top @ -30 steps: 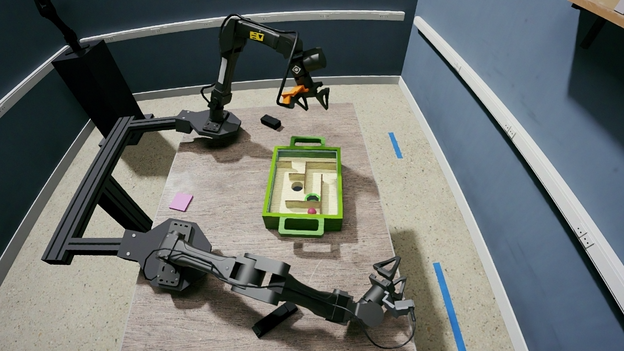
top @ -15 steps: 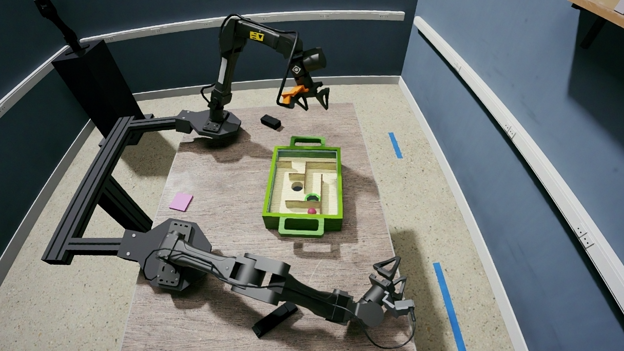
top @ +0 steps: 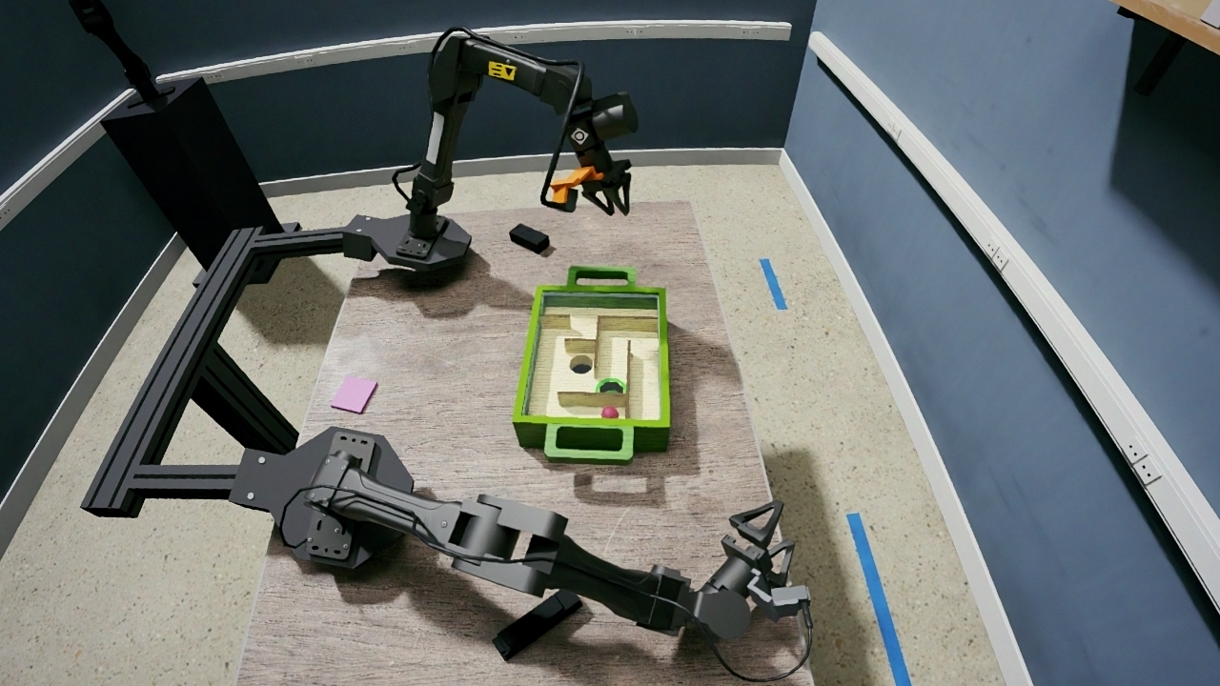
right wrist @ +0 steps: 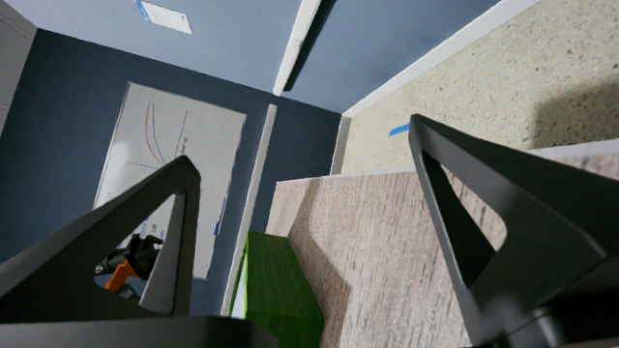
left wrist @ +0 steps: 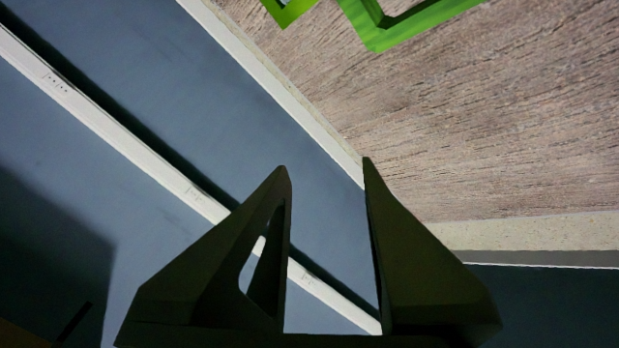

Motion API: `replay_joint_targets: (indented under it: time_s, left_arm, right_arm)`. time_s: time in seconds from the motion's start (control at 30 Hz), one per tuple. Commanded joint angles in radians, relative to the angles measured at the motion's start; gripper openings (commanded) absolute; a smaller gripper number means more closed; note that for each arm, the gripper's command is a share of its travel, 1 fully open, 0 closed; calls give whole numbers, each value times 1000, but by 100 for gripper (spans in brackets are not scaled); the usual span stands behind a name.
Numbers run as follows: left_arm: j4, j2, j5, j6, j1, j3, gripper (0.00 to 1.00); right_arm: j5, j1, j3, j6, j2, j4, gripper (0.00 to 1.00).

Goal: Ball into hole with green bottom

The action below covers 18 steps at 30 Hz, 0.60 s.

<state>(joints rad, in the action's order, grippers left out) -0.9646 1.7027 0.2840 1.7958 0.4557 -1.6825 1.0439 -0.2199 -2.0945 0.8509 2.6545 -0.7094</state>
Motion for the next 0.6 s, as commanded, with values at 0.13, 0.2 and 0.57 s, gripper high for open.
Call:
replay_joint_targets:
  time_s: [0.13,0.2,0.57]
  left_arm:
    - [-4,-15,-8,-3,7,-11,36]
    - [-4,-15,-8,-3,7,-11,36]
    - [-4,-15,-8,-3,7,-11,36]
  right_arm:
    - [5,6,-12,-7,-23,-10,100]
    - [5,6,-12,-7,-23,-10,36]
    - [5,6,-12,-7,-23,-10,36]
